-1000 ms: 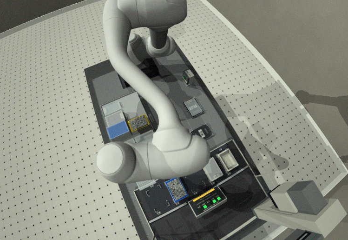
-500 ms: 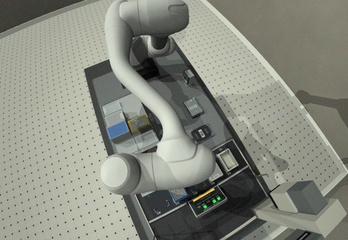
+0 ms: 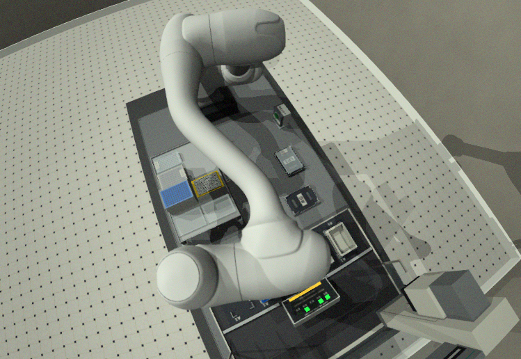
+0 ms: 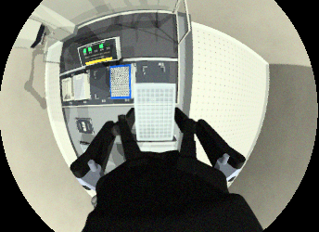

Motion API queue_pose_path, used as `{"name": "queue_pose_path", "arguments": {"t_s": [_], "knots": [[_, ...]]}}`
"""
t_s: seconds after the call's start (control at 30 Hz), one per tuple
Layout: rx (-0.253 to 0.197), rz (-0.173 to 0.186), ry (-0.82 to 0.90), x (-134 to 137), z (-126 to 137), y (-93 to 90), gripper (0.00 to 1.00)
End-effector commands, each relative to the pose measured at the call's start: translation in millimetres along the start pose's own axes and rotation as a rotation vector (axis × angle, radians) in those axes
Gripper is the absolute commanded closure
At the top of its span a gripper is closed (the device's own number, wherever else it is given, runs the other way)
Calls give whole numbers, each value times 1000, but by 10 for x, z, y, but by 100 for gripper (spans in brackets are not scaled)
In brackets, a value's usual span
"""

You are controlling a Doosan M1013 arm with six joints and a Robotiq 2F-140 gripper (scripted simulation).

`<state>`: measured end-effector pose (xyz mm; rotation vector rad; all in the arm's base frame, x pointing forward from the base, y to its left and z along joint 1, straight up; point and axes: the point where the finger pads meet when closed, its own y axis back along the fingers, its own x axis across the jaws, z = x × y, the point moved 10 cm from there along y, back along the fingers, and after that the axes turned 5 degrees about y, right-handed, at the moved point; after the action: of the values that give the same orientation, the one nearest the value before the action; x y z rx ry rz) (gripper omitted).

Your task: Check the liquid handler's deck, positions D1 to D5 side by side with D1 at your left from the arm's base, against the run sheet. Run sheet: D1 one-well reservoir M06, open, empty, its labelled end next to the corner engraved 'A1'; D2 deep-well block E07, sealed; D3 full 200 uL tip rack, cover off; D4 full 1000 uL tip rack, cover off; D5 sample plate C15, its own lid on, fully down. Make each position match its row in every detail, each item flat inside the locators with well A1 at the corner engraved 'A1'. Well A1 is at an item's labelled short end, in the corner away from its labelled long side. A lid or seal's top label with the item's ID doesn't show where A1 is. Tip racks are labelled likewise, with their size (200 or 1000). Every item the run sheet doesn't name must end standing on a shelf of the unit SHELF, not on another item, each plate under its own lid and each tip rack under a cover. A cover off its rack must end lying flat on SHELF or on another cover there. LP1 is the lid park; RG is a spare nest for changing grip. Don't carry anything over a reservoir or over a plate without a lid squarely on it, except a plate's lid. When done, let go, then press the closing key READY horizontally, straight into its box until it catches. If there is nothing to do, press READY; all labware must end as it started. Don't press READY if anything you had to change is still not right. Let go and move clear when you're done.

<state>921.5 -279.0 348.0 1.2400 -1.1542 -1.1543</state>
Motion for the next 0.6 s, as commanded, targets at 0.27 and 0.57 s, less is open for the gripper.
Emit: {"name": "queue_pose_path", "arguments": {"t_s": [0.27,0.57], "knots": [[2,0,0,24,-196,17,90],[2,0,0,49,-405,17,90]]}}
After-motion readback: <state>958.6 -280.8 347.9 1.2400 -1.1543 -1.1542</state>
